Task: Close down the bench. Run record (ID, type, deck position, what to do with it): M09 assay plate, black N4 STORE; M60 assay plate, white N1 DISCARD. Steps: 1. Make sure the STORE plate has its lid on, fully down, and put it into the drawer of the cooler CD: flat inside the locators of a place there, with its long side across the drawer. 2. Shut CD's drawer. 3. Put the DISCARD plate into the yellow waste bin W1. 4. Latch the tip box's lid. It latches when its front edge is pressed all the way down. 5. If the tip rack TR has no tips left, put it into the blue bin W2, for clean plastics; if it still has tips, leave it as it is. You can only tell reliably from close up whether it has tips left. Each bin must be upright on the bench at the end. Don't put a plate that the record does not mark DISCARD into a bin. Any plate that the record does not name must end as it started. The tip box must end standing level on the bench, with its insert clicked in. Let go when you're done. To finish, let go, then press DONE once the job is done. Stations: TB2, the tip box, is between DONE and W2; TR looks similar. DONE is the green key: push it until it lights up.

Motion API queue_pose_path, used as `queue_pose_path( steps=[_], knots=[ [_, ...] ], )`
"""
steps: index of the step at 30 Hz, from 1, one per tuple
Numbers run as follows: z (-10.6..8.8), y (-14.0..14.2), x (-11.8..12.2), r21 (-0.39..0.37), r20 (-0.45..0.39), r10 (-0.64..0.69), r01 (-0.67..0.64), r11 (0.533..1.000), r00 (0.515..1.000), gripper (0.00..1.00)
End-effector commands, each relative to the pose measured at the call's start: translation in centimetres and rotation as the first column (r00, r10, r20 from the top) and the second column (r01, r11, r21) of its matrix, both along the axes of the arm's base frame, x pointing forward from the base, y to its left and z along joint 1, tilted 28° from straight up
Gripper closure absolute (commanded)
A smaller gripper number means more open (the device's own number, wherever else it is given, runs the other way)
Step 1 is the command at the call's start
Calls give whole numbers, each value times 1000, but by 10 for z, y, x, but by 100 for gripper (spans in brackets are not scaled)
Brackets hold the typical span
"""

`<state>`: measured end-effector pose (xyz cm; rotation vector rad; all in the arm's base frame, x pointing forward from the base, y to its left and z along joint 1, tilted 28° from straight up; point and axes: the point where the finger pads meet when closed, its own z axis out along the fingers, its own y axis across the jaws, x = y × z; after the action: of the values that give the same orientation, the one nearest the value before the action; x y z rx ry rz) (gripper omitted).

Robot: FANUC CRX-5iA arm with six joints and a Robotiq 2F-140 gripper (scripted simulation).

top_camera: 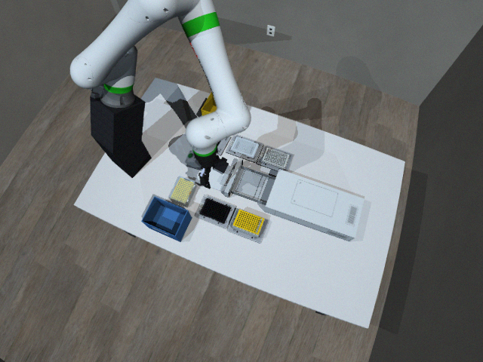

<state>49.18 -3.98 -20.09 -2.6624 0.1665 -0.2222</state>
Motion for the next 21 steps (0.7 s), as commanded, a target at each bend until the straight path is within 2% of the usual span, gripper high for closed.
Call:
queue_pose_path(
  steps=[1, 21],
  knots=[
    [-3, -9, 4, 0, 1, 0, 0, 1000, 1000, 90],
    [-20, -51, 22, -1, 1, 0, 0, 1000, 1000, 90]
  ],
)
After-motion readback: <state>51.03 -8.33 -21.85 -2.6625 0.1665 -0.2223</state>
